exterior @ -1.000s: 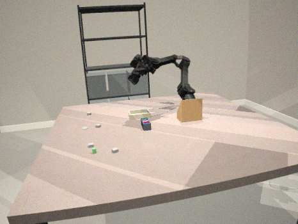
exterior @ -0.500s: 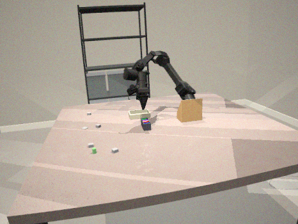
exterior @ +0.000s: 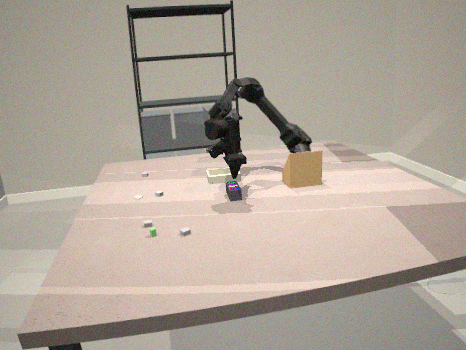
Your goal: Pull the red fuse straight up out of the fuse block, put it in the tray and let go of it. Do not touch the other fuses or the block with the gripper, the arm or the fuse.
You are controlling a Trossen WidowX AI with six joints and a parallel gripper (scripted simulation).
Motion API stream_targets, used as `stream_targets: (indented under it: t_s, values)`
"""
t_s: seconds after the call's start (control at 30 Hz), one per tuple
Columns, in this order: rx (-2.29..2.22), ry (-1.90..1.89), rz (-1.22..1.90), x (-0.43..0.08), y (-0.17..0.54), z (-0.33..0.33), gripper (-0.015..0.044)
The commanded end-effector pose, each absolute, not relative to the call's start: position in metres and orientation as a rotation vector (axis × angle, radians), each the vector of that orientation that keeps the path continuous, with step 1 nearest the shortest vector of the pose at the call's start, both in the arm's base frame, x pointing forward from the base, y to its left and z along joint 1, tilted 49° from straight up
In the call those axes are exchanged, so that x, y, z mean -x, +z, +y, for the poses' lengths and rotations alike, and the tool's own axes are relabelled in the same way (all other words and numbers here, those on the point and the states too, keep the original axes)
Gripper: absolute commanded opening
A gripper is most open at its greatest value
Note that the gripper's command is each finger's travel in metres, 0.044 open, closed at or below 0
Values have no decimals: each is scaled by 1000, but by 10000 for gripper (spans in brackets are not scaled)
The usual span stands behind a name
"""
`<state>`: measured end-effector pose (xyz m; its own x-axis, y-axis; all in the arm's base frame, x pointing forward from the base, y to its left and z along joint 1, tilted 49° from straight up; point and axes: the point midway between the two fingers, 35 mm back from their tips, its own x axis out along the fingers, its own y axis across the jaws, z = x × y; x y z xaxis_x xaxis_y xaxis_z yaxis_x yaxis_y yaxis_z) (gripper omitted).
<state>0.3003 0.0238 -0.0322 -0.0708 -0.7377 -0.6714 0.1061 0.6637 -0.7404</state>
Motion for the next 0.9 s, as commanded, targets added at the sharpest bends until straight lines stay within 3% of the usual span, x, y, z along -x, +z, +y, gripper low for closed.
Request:
stream_targets:
  t_s: [0.0,0.87]
  values:
    - [554,-761,1483,-301,-33,22,60]
    - [555,-762,1483,-300,-49,2,60]
